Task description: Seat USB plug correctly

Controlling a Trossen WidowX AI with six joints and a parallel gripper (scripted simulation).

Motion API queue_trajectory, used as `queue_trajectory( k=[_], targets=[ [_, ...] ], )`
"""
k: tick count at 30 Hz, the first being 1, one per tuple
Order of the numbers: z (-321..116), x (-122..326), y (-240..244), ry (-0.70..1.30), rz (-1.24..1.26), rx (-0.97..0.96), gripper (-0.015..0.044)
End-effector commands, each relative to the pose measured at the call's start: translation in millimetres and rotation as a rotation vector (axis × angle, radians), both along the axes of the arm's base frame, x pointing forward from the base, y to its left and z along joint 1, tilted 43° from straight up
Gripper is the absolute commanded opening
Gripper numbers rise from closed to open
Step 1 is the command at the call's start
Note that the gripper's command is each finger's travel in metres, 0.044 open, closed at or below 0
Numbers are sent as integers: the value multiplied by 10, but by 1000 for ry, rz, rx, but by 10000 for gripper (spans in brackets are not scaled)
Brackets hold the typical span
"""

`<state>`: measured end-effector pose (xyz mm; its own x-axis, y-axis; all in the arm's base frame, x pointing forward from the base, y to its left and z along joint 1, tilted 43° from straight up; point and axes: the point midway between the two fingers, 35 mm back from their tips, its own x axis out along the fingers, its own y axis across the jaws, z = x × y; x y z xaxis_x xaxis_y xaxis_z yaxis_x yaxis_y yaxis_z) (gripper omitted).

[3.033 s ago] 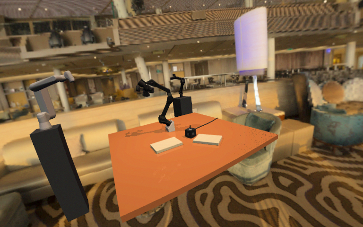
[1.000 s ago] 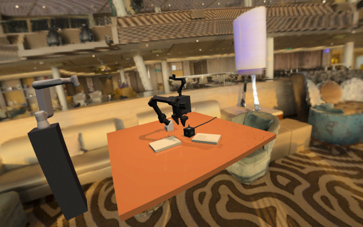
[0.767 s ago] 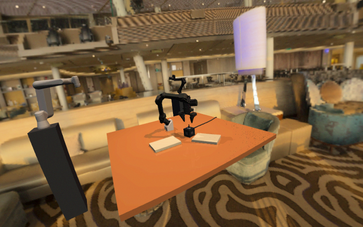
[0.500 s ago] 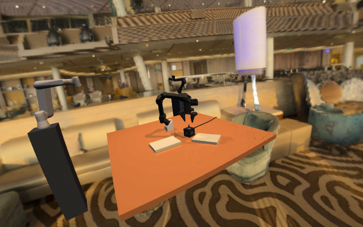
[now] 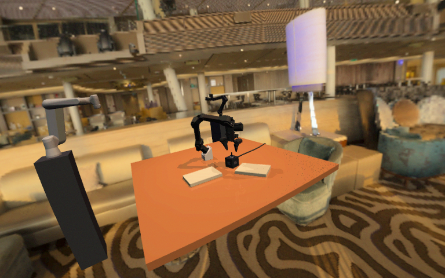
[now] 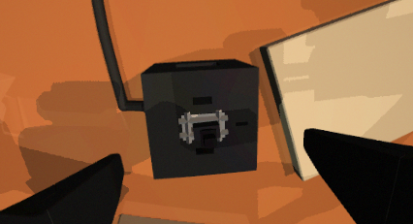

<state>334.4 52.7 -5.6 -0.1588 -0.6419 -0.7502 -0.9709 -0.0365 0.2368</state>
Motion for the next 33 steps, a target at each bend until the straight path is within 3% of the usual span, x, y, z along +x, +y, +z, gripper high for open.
queue_trajectory(
  k=[1, 21, 33],
  targets=[
    [-40, -17, -49, 6, 0, -4, 440],
    [-130, -37, -127, 6, 0, -5, 440],
    [-121, -32, -111, 2, -2, -2, 125]
  ],
)
